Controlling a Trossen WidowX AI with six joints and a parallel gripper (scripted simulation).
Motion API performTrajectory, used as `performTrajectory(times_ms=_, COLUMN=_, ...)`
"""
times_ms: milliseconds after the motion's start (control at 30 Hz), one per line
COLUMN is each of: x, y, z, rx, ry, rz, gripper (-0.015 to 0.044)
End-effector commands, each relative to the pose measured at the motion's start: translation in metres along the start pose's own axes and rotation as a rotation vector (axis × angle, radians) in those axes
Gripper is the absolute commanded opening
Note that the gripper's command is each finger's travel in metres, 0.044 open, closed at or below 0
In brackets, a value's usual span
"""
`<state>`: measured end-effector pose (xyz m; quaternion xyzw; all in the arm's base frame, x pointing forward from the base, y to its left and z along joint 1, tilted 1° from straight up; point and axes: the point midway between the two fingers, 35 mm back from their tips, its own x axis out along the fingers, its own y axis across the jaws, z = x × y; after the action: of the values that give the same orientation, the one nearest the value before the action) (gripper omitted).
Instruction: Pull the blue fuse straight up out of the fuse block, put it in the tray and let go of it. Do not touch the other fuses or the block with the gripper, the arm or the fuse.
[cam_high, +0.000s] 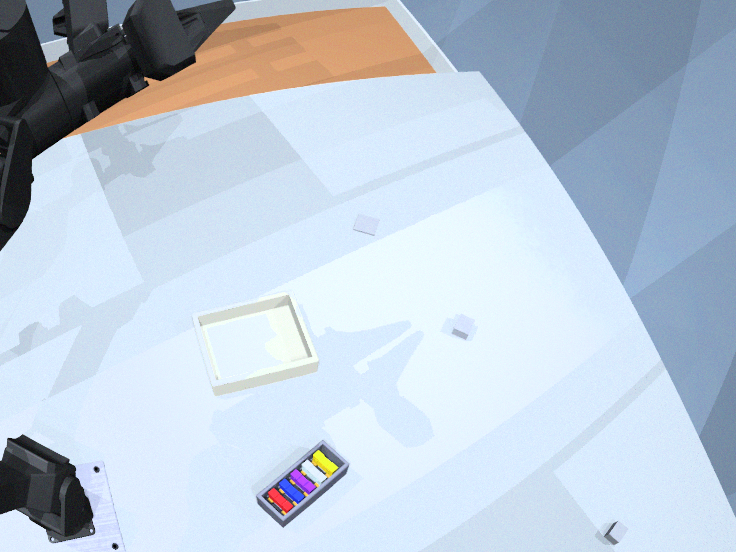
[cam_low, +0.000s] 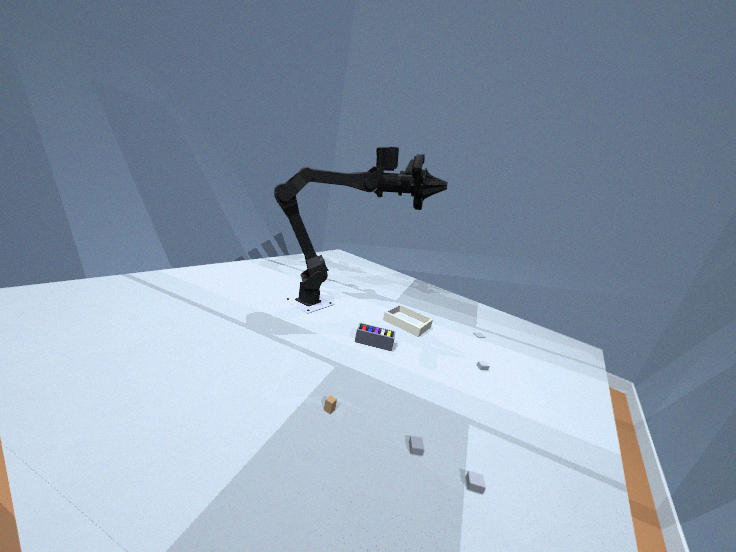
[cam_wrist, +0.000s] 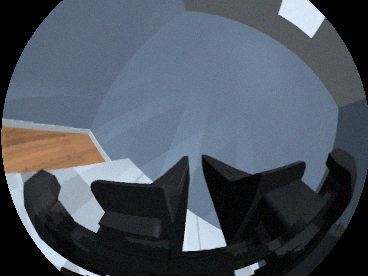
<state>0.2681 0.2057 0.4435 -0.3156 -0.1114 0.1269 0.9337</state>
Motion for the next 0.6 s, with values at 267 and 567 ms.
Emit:
performTrajectory(times_ms=267, x=0.043, y=0.013, z=-0.132, rx=-0.486, ry=0.379, rz=0.2, gripper=0.0063)
performTrajectory(times_ms=567, x=0.02, y=0.014, z=-0.283, rx=-0.882, ry=0.704, rz=0.733, gripper=0.0063)
